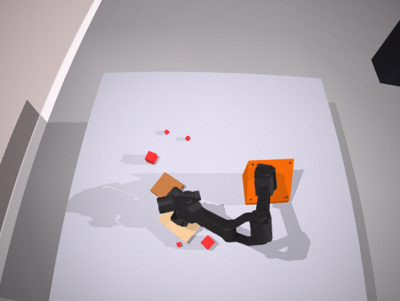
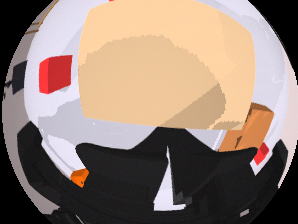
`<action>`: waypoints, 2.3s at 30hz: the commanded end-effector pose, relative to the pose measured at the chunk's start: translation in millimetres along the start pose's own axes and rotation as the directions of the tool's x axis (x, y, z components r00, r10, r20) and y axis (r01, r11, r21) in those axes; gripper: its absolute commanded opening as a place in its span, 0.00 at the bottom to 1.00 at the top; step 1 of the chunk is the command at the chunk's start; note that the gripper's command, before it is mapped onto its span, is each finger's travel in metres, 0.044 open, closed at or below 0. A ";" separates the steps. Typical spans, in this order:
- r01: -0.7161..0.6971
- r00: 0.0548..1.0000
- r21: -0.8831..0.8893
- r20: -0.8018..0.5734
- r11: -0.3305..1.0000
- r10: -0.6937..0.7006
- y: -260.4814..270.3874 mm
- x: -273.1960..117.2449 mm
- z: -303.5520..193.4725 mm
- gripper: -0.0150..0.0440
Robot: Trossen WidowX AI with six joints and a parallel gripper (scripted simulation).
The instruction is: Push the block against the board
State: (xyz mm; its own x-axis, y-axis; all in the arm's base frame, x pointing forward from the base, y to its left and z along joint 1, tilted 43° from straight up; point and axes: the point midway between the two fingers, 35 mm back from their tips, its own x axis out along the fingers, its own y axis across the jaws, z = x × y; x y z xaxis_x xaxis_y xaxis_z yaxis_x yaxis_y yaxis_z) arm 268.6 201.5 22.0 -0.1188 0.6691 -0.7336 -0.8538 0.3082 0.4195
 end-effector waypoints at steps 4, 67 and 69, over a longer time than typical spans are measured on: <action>-0.003 1.000 -0.002 0.006 1.000 0.003 0.3 0.0 2.7 0.25; -0.001 1.000 0.004 0.003 1.000 0.001 -3.4 -55.0 -41.2 0.25; -0.001 1.000 0.049 0.003 0.999 0.001 -6.9 -55.8 -36.7 0.25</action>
State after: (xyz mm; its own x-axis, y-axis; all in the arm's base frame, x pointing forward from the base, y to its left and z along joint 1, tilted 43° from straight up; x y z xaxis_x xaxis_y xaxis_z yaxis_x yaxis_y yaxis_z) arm 257.5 135.5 36.7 -0.1170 0.6676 -0.7353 -0.8436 0.3238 0.4283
